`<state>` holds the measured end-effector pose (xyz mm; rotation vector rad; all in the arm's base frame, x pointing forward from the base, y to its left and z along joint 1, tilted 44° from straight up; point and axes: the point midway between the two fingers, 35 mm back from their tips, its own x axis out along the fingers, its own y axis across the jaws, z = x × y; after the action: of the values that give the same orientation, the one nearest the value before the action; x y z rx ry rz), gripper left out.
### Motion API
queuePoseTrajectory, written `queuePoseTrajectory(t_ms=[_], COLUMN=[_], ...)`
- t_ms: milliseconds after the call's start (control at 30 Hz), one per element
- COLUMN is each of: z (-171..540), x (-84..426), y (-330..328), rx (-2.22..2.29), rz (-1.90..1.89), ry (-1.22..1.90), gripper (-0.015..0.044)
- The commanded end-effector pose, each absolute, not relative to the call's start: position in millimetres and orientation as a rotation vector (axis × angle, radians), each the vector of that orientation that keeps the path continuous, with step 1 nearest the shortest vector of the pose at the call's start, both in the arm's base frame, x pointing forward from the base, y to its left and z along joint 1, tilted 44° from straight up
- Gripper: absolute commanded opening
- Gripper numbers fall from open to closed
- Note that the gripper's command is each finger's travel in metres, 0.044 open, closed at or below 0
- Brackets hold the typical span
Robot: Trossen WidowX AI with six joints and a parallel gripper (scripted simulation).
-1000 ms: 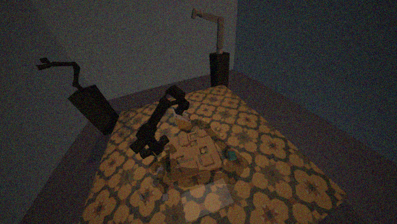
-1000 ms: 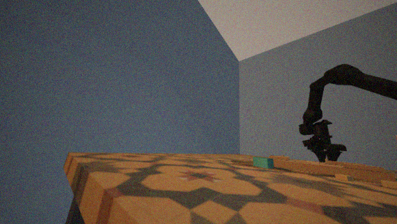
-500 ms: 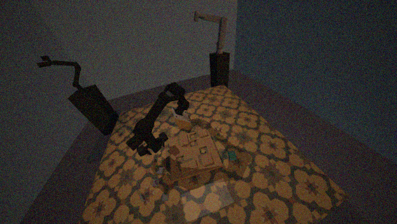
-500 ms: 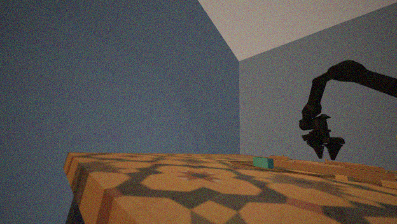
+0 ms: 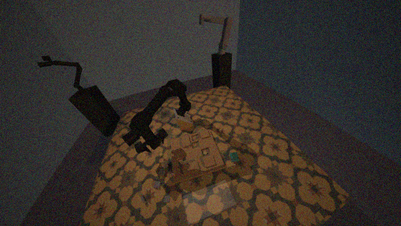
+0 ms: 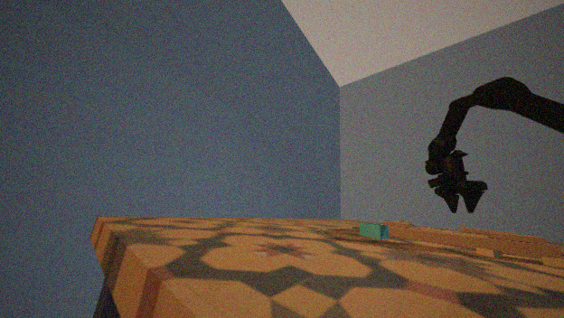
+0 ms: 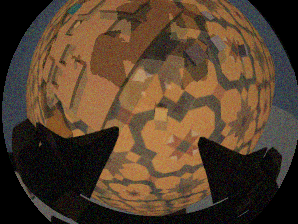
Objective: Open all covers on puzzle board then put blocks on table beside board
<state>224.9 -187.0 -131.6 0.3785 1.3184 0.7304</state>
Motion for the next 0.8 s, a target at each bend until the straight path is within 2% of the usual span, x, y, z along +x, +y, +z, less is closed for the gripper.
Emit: queuePoseTrajectory(t_ms=[0,467,767], z=[-128.7,-92.2,-62.9], x=[226.5,267.3,296.8], y=[-188.2,-161.8,-137.2], rx=[0.371,0.29,0.217], rz=[0.732,0.766,0.807], ry=[1.325,1.318,1.28], gripper=[0.0361,0.0,0.0])
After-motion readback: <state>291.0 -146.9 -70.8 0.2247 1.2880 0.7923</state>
